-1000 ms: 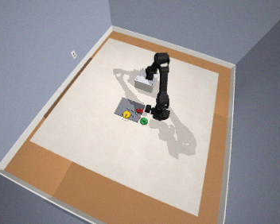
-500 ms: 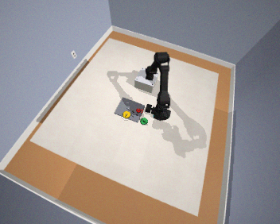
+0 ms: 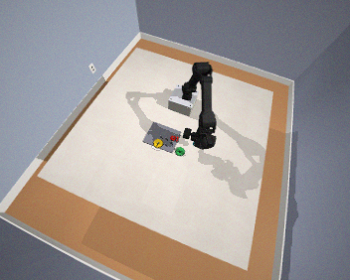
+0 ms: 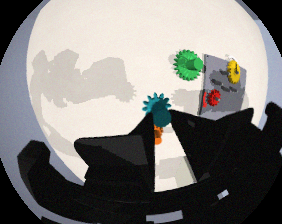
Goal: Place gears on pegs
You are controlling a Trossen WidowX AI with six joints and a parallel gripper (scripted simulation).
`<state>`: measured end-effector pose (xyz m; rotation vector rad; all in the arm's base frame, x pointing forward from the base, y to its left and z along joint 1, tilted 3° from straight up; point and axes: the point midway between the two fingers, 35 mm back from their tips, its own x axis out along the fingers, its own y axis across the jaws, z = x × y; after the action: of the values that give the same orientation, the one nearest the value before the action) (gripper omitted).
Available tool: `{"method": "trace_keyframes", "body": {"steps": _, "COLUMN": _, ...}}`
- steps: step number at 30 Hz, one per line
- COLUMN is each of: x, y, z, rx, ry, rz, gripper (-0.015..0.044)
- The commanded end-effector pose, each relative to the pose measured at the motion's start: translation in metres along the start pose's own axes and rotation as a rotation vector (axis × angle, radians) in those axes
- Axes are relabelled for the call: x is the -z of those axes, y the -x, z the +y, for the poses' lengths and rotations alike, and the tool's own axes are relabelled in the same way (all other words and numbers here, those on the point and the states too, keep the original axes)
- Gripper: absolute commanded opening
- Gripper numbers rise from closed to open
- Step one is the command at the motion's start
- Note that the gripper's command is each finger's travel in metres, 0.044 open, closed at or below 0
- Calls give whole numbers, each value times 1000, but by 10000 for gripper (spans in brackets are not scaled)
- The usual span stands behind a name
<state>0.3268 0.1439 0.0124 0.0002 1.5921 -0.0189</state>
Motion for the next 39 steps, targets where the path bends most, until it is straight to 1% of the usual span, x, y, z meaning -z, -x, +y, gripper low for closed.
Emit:
{"method": "trace_keyframes", "body": {"steps": 1, "x": -1, "y": 13, "z": 2, "rx": -7, "ry": -4, "rz": -7, "gripper": 0}}
{"method": "trace_keyframes", "body": {"steps": 25, "x": 4, "y": 84, "z": 2, "rx": -7, "ry": -4, "rz": -5, "gripper": 0}}
{"method": "trace_keyframes", "body": {"steps": 29, "x": 3, "y": 85, "z": 0, "rx": -7, "ry": -4, "rz": -6, "gripper": 0}}
{"method": "trace_keyframes", "body": {"steps": 39, "x": -7, "y": 72, "z": -24, "rx": -5, "ry": -4, "rz": -7, "gripper": 0}}
